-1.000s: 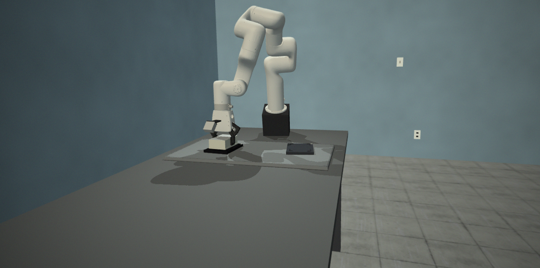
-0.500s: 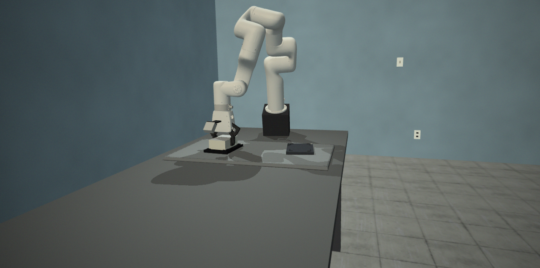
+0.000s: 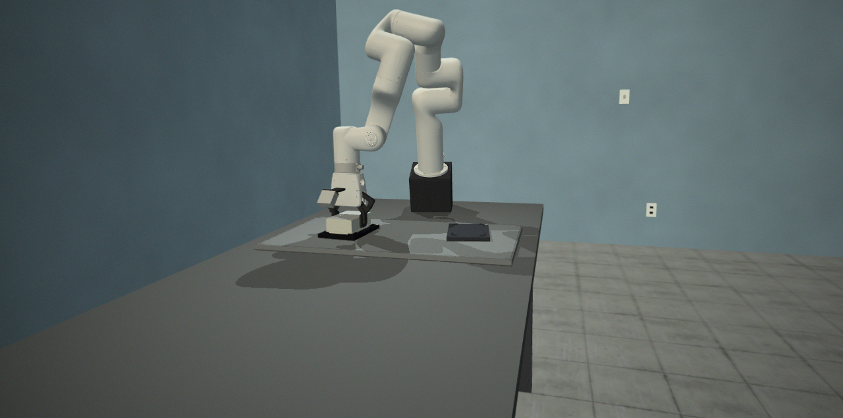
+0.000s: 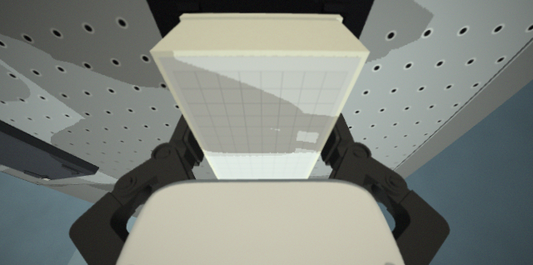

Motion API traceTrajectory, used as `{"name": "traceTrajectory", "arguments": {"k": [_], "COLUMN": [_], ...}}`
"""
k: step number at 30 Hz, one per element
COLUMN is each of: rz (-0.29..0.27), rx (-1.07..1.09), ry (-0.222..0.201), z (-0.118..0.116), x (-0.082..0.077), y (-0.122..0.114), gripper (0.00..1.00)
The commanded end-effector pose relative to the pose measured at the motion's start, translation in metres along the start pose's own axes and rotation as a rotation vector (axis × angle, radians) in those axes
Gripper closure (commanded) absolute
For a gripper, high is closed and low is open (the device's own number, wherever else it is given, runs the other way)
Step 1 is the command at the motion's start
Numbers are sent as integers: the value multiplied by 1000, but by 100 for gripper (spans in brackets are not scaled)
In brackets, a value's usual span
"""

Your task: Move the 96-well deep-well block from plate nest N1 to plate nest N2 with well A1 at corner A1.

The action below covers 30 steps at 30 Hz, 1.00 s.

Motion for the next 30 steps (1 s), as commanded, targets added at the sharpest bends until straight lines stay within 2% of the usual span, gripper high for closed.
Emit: {"name": "traceTrajectory", "arguments": {"k": [1,18,27,30], "rz": [3,3,3,3], "rx": [1,1,1,1], "ry": [-1,-1,-1,-1], "z": [1,1,1,1], "x": [-1,-1,-25,-25], "y": [1,1,1,1], "gripper": [0,0,0,0]}}
Point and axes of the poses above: the point where the finger pads meet when closed, its own x axis out along the fingers, its own z axis across the jaws, y = z × x, the point moved 7 cm from there along -x, back along the fingers, and after that the axes turned 12 degrees about -x, right-handed, at the moved point
